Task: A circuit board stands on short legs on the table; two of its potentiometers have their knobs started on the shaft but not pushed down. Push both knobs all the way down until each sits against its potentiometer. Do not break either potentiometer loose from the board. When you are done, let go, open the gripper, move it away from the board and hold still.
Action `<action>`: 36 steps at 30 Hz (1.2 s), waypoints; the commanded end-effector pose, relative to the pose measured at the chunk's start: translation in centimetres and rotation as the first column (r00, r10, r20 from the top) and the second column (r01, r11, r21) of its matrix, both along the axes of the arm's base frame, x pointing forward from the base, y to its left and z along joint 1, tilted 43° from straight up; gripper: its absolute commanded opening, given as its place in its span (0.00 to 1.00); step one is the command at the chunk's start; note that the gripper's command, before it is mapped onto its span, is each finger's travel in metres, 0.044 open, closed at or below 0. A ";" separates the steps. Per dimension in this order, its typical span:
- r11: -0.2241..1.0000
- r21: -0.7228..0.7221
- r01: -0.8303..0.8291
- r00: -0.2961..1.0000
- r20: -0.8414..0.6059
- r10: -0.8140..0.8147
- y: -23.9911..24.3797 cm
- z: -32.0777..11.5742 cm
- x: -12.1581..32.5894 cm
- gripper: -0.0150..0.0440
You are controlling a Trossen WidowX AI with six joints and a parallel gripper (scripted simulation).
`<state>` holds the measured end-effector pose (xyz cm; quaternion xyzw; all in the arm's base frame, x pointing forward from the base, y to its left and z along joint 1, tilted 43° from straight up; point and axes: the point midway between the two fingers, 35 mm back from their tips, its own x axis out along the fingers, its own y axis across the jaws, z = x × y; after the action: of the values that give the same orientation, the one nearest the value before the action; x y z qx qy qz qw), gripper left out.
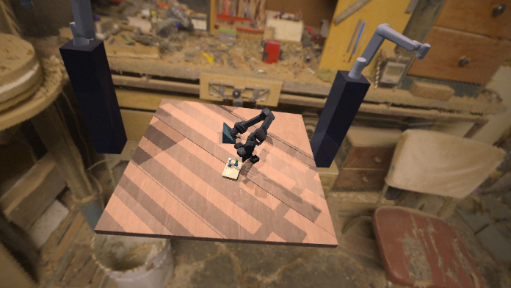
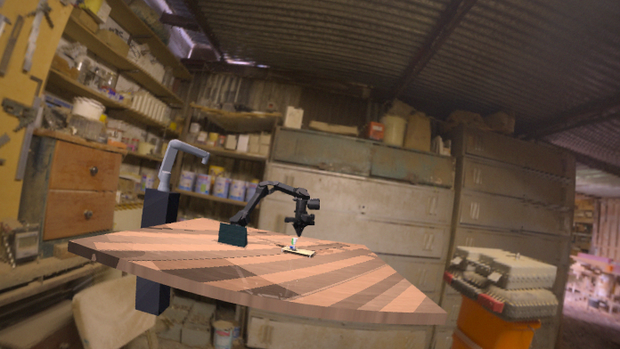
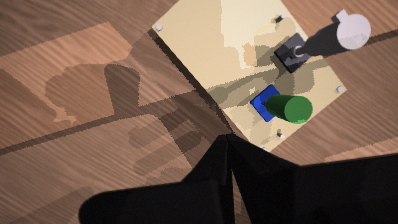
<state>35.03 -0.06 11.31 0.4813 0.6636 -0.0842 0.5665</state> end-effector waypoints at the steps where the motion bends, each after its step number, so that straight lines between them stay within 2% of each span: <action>1: 0.996 0.036 0.079 0.994 -0.080 -0.076 -1.1 -0.2 -0.4 0.25; 16: 0.901 0.105 0.421 0.836 -0.429 -0.341 -5.9 -0.5 -2.7 0.25; 36: 0.899 0.106 0.425 0.834 -0.432 -0.343 -3.8 -2.8 -2.7 0.25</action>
<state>32.44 -4.31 8.84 0.6295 0.6592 -0.2286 0.3419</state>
